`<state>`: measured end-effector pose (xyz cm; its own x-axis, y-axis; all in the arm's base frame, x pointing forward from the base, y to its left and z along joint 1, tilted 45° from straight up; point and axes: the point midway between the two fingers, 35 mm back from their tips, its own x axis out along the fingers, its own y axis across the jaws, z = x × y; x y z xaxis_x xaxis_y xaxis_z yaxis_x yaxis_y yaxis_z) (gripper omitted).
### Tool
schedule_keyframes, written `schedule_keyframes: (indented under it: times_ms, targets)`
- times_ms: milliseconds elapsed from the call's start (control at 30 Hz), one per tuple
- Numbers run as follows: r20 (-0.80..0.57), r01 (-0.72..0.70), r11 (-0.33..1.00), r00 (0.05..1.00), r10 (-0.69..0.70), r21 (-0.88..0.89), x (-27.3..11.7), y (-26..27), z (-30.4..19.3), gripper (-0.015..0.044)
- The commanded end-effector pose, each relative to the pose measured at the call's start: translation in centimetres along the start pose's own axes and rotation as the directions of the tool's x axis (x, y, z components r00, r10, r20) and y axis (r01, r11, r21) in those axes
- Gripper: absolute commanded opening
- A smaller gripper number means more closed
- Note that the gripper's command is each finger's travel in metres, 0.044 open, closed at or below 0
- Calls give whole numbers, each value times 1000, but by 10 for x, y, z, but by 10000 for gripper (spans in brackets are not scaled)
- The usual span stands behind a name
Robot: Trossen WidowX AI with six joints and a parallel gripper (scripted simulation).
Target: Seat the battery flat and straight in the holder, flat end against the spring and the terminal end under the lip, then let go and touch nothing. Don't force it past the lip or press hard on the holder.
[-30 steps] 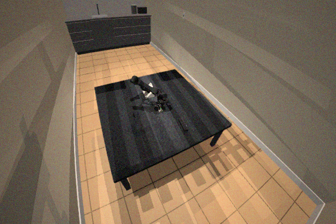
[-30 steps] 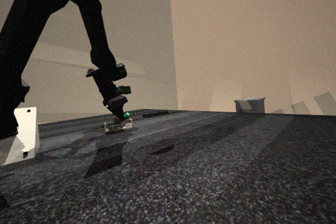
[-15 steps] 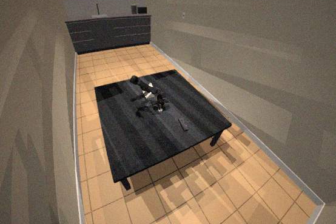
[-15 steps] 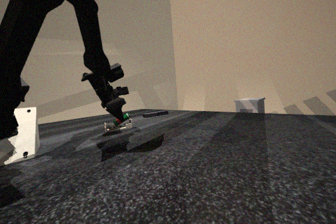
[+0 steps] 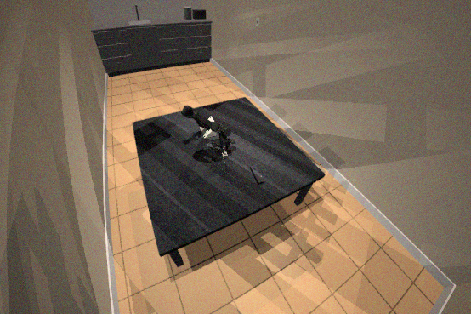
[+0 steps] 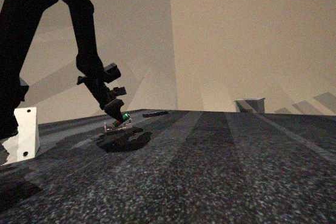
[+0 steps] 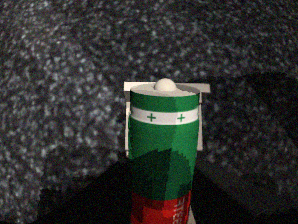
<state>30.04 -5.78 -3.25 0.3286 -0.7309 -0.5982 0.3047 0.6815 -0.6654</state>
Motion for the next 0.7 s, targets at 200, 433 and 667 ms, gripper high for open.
schedule_keyframes:
  times_ms: [200, 433, 667]
  targets:
    - [15, 1, 1000, 1000, -1, -1, -2, -2, -5, 79]
    - [15, -4, 1000, 1000, 4, -2, -4, -2, -12, 79]
    - [15, -9, 1000, 1000, 9, -2, -7, -2, -18, 79]
